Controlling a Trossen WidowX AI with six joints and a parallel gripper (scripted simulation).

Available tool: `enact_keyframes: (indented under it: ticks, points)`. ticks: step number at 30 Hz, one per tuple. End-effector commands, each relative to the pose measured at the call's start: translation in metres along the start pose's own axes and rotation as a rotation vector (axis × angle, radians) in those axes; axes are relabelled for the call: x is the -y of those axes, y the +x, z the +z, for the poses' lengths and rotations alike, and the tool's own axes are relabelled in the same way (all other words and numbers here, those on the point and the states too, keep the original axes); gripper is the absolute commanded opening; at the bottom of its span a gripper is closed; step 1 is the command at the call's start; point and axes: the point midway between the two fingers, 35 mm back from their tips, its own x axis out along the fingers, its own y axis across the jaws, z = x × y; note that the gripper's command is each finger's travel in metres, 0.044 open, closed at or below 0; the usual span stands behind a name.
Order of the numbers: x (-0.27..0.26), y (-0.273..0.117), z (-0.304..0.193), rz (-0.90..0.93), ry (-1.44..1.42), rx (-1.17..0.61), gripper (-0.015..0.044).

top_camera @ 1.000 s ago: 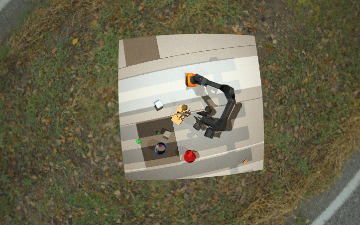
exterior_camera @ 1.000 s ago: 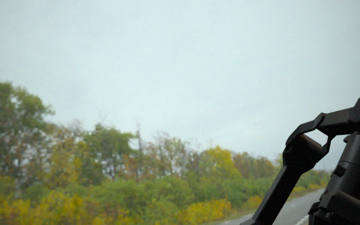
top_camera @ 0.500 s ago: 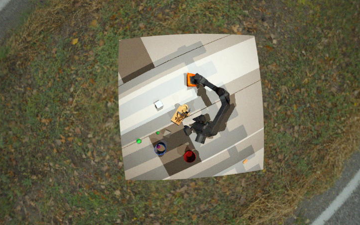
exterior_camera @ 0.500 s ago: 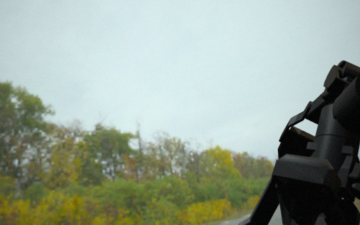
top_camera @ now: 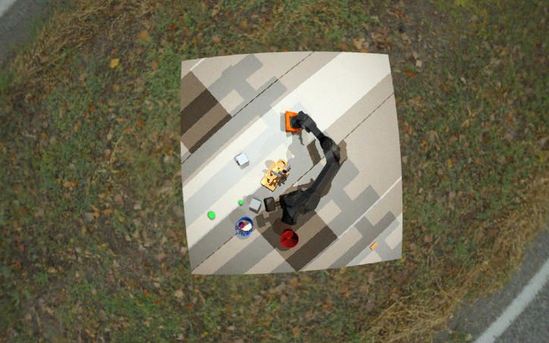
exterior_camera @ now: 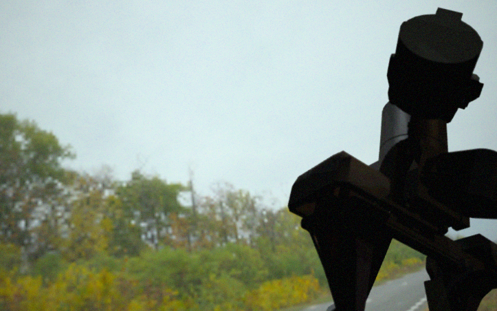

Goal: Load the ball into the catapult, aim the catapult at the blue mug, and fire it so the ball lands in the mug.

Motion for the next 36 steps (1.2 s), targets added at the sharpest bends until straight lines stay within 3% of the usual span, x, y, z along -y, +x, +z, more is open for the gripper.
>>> enact_keyframes:
  ticks: [1, 28, 36]
  points:
    - [0.023, -0.001, 0.01, 0.009, 0.108, 0.079, 0.044]
    - [0.173, -0.022, 0.025, 0.153, 0.814, 0.524, 0.044]
    - [0.177, -0.022, 0.025, 0.158, 0.831, 0.534, 0.044]
